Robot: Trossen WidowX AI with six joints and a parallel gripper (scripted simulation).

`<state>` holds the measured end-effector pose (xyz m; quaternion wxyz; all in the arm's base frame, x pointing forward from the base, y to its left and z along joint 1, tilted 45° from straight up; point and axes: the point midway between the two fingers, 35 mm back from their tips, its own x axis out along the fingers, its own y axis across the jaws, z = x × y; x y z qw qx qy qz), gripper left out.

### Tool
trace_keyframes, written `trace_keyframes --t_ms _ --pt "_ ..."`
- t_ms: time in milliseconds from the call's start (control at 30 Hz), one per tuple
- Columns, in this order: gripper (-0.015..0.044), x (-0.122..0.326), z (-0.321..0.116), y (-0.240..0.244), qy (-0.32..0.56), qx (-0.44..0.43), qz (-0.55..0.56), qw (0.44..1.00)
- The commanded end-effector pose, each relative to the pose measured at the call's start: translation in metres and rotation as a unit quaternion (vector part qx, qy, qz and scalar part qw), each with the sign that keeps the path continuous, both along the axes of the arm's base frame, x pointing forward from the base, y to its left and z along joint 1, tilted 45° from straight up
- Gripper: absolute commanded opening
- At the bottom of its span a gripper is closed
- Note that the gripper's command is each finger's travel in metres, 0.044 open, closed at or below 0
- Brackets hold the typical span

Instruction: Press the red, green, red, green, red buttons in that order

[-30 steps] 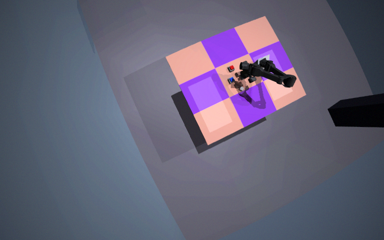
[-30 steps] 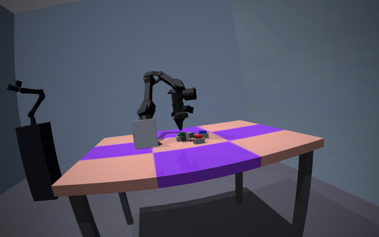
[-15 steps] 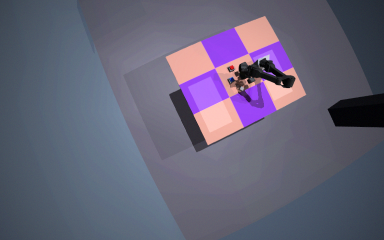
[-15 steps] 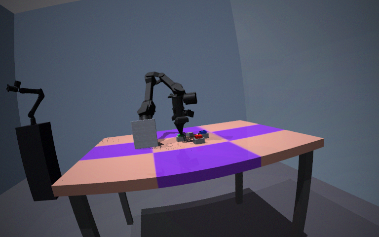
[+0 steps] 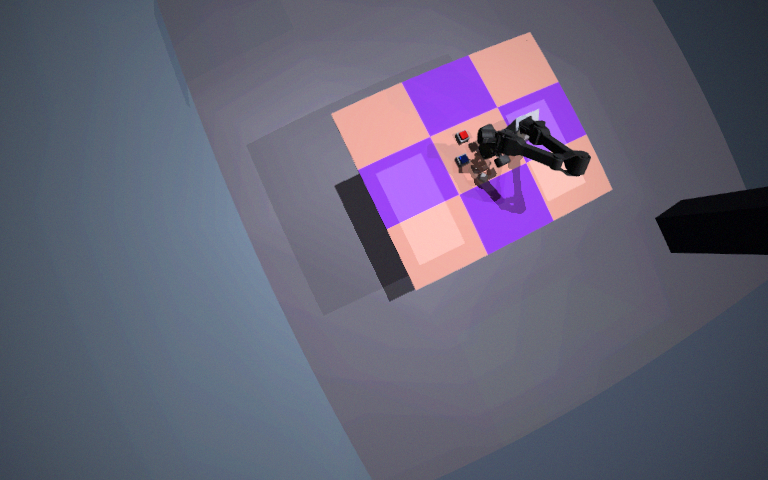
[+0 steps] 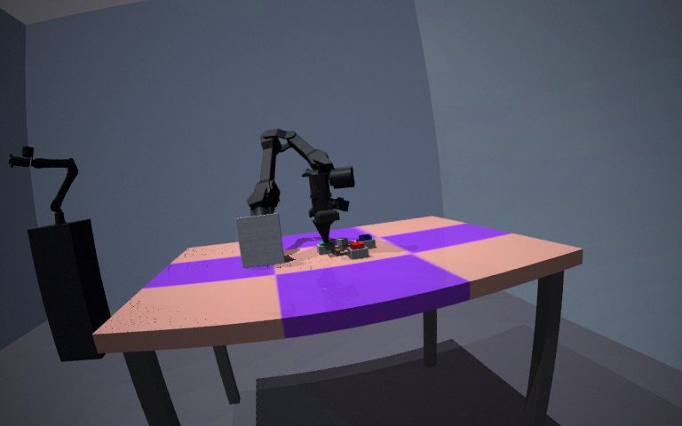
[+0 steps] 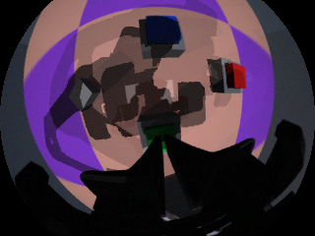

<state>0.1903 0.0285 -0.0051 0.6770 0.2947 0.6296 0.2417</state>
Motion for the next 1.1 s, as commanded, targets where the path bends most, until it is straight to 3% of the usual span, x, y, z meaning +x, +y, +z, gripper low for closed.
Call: trace_keyframes --t_ms 0,600,1067 --pt "0.0020 -0.002 -0.001 0.001 0.004 0.003 -0.002 1.000" --pt "0.0020 -0.011 0.067 -0.067 0.006 0.001 -0.002 1.000" --pt "0.0020 0.053 -0.011 -0.155 0.003 -0.003 -0.002 1.000"
